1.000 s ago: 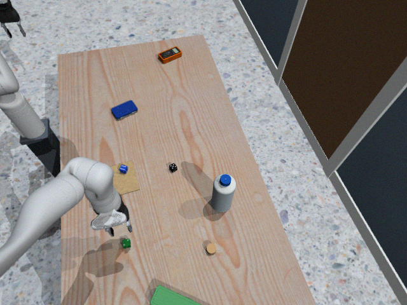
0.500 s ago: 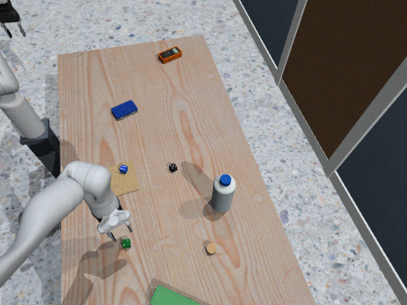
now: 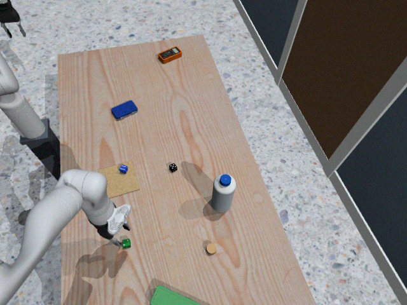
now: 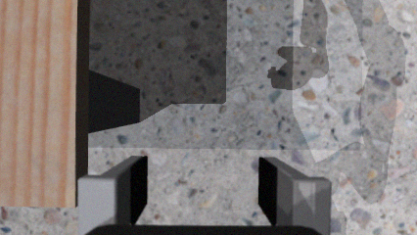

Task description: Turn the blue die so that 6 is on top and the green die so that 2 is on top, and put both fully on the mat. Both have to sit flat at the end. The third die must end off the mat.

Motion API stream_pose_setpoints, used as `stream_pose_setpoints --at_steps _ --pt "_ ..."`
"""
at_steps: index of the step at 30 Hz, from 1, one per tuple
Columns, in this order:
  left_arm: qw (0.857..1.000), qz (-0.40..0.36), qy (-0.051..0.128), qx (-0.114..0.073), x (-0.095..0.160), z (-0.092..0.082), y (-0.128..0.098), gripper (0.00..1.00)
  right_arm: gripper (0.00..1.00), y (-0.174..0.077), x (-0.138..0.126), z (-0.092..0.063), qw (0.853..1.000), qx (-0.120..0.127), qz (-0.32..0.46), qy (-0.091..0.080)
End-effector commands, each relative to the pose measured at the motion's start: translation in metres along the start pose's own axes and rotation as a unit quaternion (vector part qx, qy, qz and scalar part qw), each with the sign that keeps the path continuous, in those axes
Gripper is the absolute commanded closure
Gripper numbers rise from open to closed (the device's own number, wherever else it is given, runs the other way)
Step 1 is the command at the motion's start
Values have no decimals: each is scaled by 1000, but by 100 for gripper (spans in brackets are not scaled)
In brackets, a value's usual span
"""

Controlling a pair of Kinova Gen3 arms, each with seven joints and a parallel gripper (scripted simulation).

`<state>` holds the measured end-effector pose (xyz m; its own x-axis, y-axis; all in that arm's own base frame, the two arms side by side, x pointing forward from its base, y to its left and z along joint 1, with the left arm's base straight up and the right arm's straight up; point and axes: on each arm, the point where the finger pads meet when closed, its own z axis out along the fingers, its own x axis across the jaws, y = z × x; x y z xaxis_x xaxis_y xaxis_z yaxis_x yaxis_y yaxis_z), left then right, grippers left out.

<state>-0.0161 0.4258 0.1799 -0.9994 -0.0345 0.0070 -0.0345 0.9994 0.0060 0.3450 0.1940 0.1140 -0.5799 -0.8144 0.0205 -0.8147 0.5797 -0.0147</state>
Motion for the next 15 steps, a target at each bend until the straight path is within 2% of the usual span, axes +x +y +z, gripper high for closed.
stream_pose_setpoints --at_steps 1,9,15 --pt "1000 1 -3 3 -2 0 -1 0 0 -2 2 6 998 -7 -70 -3" --pt "1000 1 -3 3 -2 0 -1 0 0 2 1 10 980 -5 -200 -9" --pt "1000 1 -3 3 -2 0 -1 0 0 3 0 11 971 -5 -239 -11"
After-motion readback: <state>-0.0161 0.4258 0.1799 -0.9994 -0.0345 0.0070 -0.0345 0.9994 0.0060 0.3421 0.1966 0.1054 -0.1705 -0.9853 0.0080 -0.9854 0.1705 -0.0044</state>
